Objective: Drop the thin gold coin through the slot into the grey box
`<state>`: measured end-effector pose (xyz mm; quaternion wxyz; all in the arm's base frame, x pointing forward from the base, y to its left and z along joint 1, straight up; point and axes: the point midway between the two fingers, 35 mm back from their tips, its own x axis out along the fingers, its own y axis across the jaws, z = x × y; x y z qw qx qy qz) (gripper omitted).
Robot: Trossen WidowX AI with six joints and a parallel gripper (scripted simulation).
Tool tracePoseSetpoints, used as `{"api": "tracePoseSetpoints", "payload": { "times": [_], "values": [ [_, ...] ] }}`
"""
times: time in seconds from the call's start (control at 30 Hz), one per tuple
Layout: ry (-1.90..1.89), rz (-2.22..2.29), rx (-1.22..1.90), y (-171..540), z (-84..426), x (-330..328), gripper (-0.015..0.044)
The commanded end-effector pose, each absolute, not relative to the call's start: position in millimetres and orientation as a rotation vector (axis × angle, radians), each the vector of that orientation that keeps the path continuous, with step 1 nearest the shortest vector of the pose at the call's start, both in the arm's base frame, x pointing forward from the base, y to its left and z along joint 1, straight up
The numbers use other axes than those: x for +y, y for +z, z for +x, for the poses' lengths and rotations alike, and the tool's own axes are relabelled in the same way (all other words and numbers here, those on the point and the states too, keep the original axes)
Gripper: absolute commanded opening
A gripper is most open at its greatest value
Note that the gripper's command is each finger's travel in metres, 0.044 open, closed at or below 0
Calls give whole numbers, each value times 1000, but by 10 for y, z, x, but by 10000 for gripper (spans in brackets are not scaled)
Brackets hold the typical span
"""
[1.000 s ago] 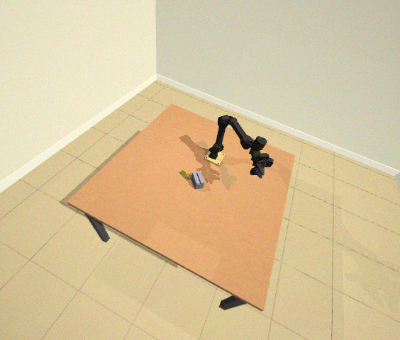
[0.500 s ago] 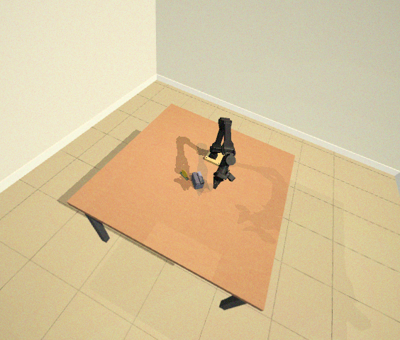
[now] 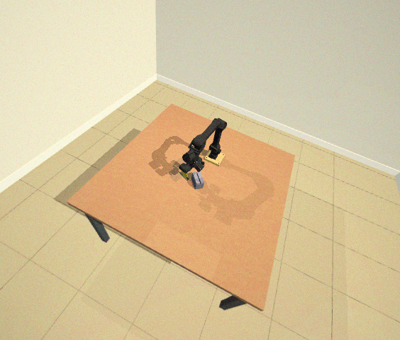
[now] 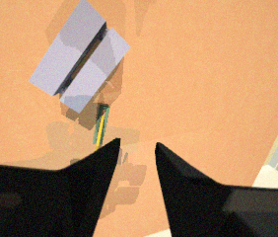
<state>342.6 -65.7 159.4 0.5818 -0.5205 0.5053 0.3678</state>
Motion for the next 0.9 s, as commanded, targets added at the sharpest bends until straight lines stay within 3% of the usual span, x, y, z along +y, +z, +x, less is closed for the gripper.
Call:
{"api": "tracePoseSetpoints", "payload": {
  "times": [0.0, 0.87],
  "values": [
    [910, -1003, 1314, 1514, 3056, -966, 161],
    [916, -959, 1338, 969, 3009, -1097, 161]
  ]
}}
